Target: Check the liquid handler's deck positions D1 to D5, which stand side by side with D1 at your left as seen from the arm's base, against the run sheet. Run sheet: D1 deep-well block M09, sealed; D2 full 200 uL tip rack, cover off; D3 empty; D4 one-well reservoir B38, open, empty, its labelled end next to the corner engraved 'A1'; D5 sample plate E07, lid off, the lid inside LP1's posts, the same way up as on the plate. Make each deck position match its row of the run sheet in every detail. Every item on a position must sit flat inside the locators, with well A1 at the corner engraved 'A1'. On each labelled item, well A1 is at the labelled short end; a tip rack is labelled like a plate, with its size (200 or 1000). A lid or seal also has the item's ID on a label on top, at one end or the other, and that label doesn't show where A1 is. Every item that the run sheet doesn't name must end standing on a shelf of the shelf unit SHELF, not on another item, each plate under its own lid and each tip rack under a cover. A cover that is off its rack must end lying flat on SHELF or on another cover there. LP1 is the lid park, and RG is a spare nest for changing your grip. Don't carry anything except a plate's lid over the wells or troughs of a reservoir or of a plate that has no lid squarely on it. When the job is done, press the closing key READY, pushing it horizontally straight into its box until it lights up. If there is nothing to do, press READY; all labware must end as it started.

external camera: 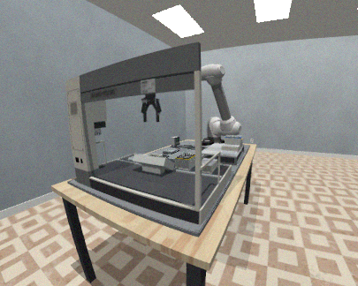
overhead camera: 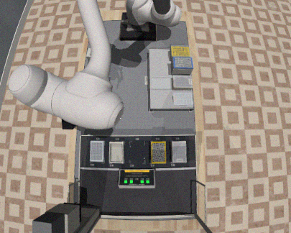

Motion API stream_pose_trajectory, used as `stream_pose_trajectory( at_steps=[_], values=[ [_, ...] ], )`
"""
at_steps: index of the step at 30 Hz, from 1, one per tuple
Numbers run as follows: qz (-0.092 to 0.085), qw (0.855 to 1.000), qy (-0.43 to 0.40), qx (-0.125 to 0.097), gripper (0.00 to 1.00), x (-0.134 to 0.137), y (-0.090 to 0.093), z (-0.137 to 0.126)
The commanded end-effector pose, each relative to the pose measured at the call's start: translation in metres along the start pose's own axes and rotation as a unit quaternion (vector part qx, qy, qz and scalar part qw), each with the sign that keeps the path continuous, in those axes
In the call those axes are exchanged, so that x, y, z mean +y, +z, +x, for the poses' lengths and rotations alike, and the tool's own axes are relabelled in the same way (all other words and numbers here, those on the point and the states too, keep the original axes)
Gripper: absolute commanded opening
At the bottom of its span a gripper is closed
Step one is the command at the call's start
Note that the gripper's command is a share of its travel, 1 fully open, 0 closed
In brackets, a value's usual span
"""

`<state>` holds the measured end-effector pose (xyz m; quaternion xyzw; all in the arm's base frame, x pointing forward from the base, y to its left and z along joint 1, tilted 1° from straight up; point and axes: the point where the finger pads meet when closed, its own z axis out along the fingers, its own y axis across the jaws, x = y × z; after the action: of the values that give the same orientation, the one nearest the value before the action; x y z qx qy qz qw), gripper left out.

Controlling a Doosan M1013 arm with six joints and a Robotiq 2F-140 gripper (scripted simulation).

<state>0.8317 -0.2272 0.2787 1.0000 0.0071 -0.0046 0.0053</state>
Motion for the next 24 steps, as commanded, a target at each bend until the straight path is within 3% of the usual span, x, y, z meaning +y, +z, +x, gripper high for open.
stream_pose_trajectory(
  at_steps=[1,24],
  values=[
    [-0.001,1.000,-0.002,-0.003,0.79,0.002,0.003,0.000],
    [-0.001,1.000,0.000,-0.003,0.79,0.001,0.002,0.101]
  ],
)
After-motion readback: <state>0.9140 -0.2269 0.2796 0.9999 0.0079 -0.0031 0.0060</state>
